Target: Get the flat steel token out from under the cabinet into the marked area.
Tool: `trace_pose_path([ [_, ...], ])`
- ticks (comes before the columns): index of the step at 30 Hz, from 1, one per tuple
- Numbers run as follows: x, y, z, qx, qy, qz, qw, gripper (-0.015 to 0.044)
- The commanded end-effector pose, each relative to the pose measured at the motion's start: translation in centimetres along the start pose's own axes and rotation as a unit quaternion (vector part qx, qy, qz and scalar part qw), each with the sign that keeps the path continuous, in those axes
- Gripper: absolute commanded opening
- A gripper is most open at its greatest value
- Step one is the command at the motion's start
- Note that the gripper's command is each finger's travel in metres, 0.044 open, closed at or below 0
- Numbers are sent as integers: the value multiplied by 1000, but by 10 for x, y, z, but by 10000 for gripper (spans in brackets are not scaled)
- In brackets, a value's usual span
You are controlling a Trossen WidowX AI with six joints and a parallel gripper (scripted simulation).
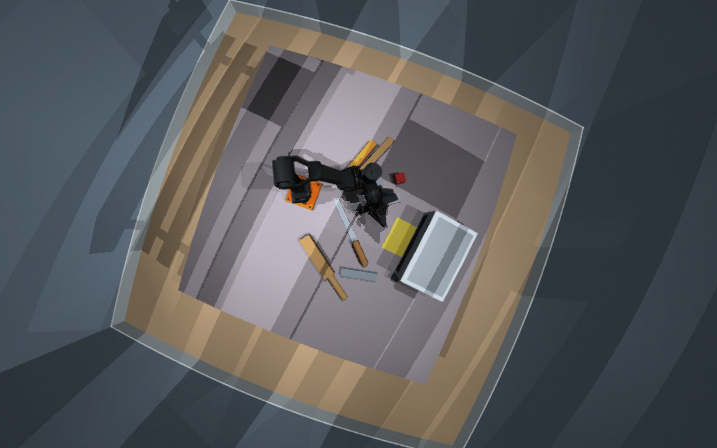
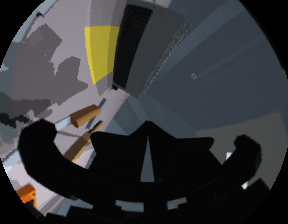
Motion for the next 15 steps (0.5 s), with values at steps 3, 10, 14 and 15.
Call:
trace_pose_path([
  [3,-2,-1,-1,-3,-2,-1,1000,53],
  [10,-21,-5,-9,-31,-21,-15,999,236],
  [14,-33,-7,-13,-48,-31,-27,998,270],
  [15,-36,-8,-14,-53,-34,-30,998,270],
])
Point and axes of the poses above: the point midway between the two fingers, 35 mm back from their tips, its own x axis back along the fingers, its own y axis across the jaws, z = x × y, the point moved 8 cm from there along x, back along the fingers, and after that the axes turned 4 degrees about x, right-handed, at the moved point
